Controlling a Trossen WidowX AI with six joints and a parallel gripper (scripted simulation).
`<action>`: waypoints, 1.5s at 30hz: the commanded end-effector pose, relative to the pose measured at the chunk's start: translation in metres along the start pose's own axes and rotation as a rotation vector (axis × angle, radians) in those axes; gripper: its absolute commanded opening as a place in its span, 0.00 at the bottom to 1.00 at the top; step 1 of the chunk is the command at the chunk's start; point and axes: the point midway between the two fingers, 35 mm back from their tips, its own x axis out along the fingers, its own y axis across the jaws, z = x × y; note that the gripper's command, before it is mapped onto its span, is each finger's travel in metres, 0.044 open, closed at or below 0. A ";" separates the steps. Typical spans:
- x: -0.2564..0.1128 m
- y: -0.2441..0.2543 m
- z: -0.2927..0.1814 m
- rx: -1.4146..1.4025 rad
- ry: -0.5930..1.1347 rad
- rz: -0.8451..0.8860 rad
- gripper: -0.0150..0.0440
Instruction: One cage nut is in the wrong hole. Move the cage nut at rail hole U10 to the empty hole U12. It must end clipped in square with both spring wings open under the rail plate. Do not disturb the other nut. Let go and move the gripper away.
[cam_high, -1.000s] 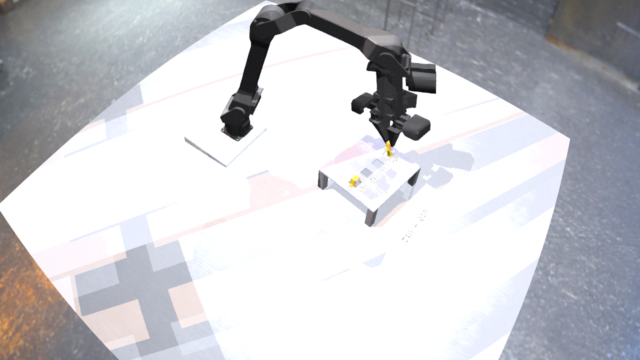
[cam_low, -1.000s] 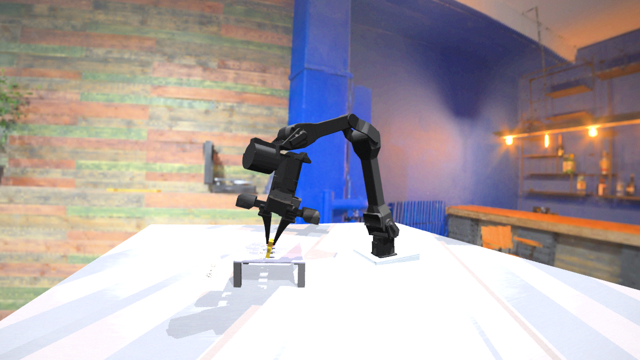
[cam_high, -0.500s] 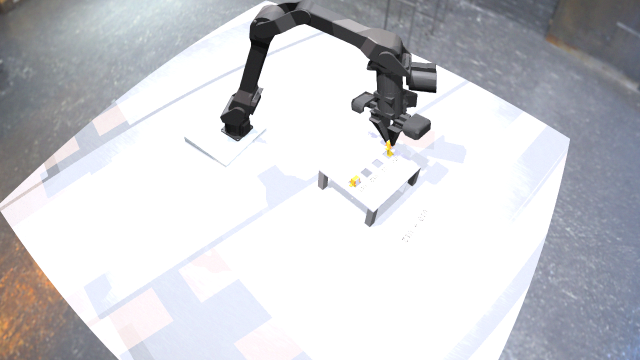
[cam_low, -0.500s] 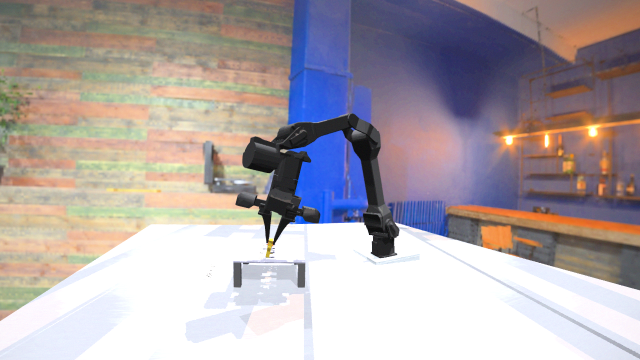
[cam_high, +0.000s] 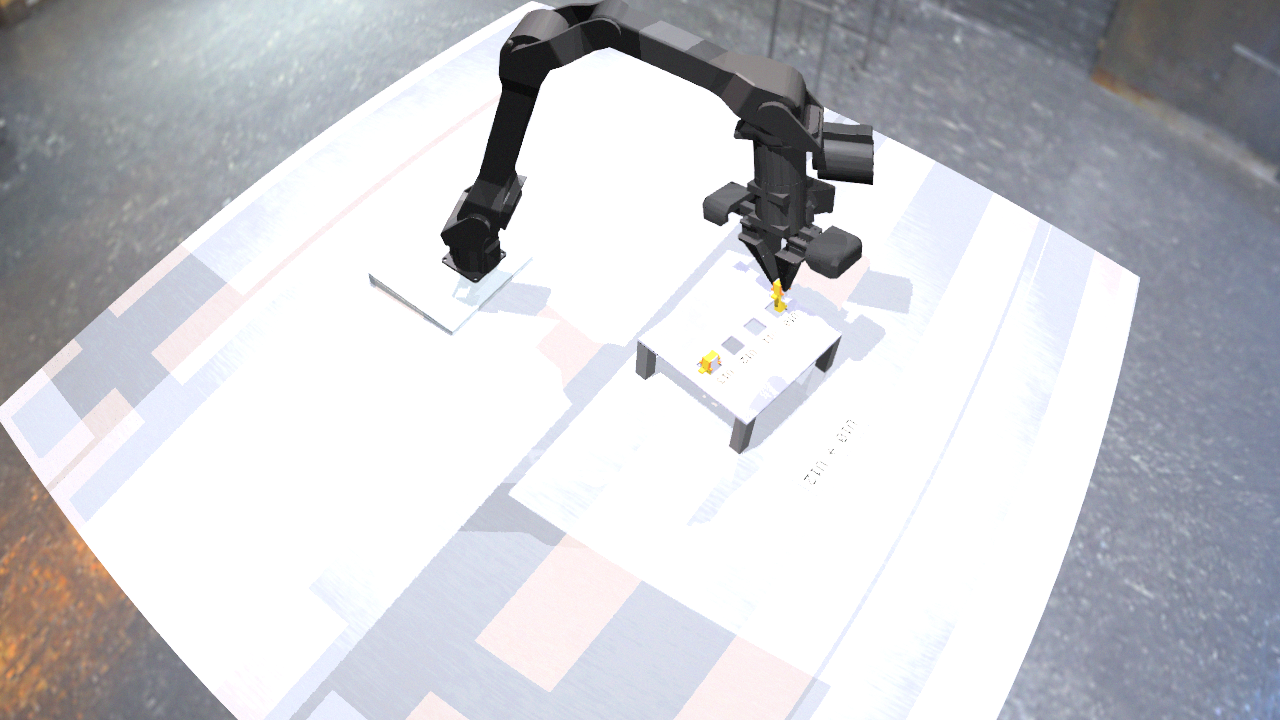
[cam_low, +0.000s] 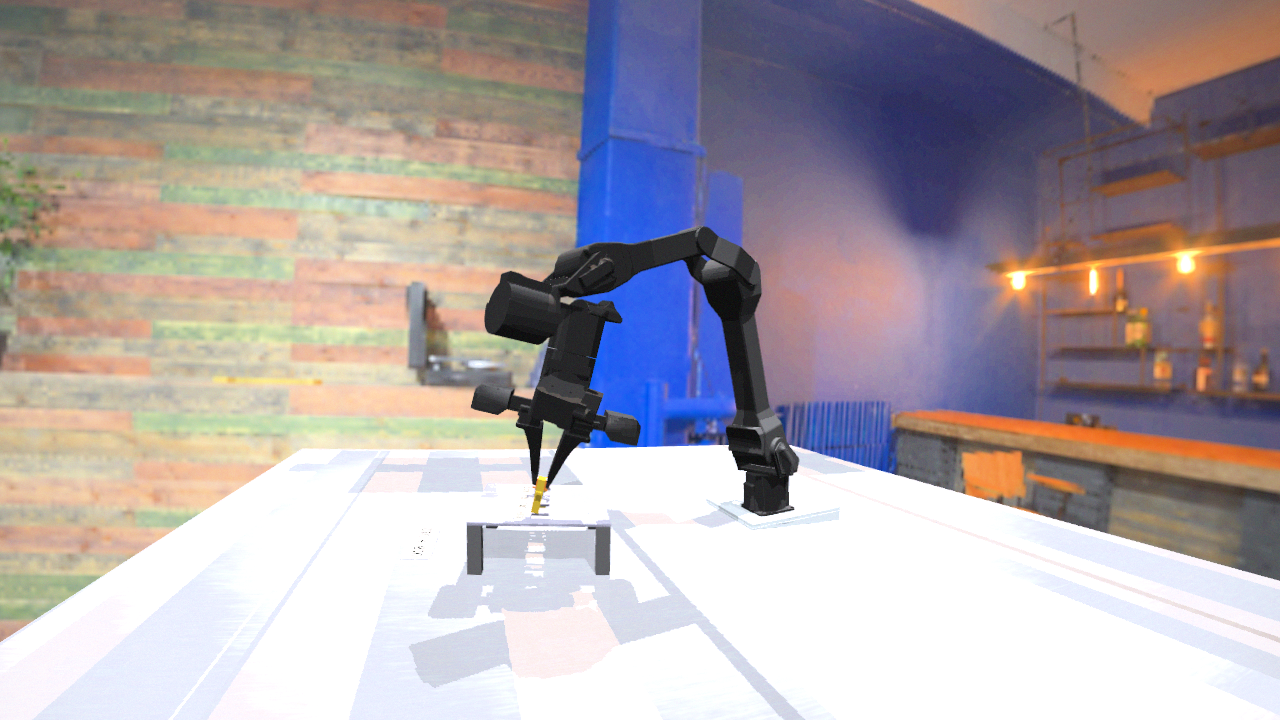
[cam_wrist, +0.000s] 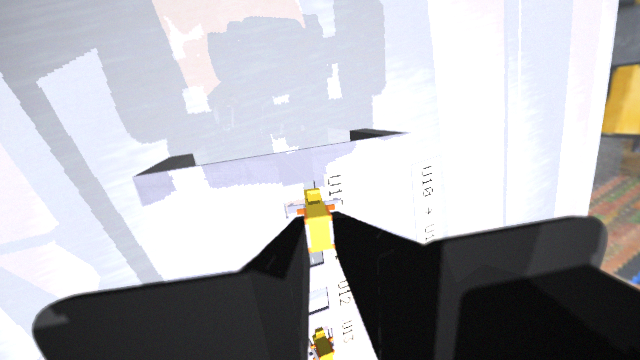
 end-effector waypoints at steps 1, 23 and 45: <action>-0.002 -0.001 0.001 -0.003 -0.004 -0.005 0.31; -0.005 -0.002 0.001 -0.003 -0.004 -0.005 0.31; -0.007 -0.002 0.001 -0.003 -0.004 -0.005 0.31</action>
